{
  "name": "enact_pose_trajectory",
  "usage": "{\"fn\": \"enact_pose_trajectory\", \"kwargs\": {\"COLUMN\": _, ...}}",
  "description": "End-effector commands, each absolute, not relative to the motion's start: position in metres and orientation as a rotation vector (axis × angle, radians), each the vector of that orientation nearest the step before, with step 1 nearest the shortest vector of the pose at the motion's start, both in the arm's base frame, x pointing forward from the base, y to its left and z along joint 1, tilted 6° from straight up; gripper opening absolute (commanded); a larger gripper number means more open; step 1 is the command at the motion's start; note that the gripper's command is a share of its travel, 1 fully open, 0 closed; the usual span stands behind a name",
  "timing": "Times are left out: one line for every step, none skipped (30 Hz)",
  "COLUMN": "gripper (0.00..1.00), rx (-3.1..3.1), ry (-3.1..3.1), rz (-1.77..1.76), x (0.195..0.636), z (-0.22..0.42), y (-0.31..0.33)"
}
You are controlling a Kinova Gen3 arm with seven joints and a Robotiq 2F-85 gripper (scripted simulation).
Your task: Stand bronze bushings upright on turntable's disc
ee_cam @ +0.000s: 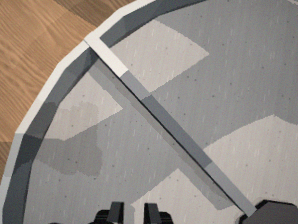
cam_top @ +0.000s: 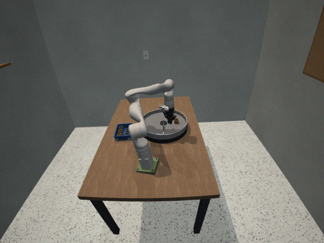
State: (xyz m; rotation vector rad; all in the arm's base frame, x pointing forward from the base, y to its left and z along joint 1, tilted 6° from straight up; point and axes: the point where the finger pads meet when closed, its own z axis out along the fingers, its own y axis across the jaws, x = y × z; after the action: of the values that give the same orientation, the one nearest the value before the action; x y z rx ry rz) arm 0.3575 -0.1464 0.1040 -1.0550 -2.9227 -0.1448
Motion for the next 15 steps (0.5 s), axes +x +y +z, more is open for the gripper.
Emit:
{"fn": "enact_pose_trajectory", "kwargs": {"gripper": 0.12, "rx": -1.049, "ry": -2.925, "rz": -0.159, "x": 0.355, "z": 0.108, "y": -0.120}}
{"fn": "enact_pose_trajectory", "kwargs": {"gripper": 0.12, "rx": -1.049, "ry": -2.924, "rz": -0.158, "x": 0.354, "z": 0.109, "y": -0.112}}
{"fn": "enact_pose_trajectory", "kwargs": {"gripper": 0.12, "rx": -1.049, "ry": -2.924, "rz": -0.157, "x": 0.354, "z": 0.110, "y": -0.104}}
{"fn": "enact_pose_trajectory", "kwargs": {"gripper": 0.12, "rx": -1.049, "ry": -2.924, "rz": -0.156, "x": 0.353, "z": 0.110, "y": -0.096}}
{"fn": "enact_pose_trajectory", "kwargs": {"gripper": 0.12, "rx": -1.049, "ry": -2.924, "rz": -0.156, "x": 0.352, "z": 0.111, "y": -0.087}}
{"fn": "enact_pose_trajectory", "kwargs": {"gripper": 0.12, "rx": -1.049, "ry": -2.924, "rz": -0.156, "x": 0.352, "z": 0.111, "y": -0.087}}
{"fn": "enact_pose_trajectory", "kwargs": {"gripper": 0.12, "rx": -1.049, "ry": -2.924, "rz": -0.156, "x": 0.352, "z": 0.111, "y": -0.087}}
{"fn": "enact_pose_trajectory", "kwargs": {"gripper": 0.12, "rx": -1.050, "ry": -2.924, "rz": -0.155, "x": 0.351, "z": 0.112, "y": -0.077}}
{"fn": "enact_pose_trajectory", "kwargs": {"gripper": 0.12, "rx": -1.050, "ry": -2.924, "rz": -0.155, "x": 0.350, "z": 0.113, "y": -0.067}}
{"fn": "enact_pose_trajectory", "kwargs": {"gripper": 0.12, "rx": -1.050, "ry": -2.924, "rz": -0.154, "x": 0.349, "z": 0.115, "y": -0.057}}
{"fn": "enact_pose_trajectory", "kwargs": {"gripper": 0.12, "rx": -1.050, "ry": -2.924, "rz": -0.154, "x": 0.347, "z": 0.116, "y": -0.046}}
{"fn": "enact_pose_trajectory", "kwargs": {"gripper": 0.12, "rx": -1.050, "ry": -2.924, "rz": -0.154, "x": 0.346, "z": 0.116, "y": -0.037}}
{"fn": "enact_pose_trajectory", "kwargs": {"gripper": 0.12, "rx": -1.050, "ry": -2.924, "rz": -0.154, "x": 0.344, "z": 0.117, "y": -0.029}}
{"fn": "enact_pose_trajectory", "kwargs": {"gripper": 0.12, "rx": -1.050, "ry": -2.924, "rz": -0.154, "x": 0.343, "z": 0.118, "y": -0.020}}
{"fn": "enact_pose_trajectory", "kwargs": {"gripper": 0.12, "rx": -1.050, "ry": -2.924, "rz": -0.154, "x": 0.342, "z": 0.119, "y": -0.011}}
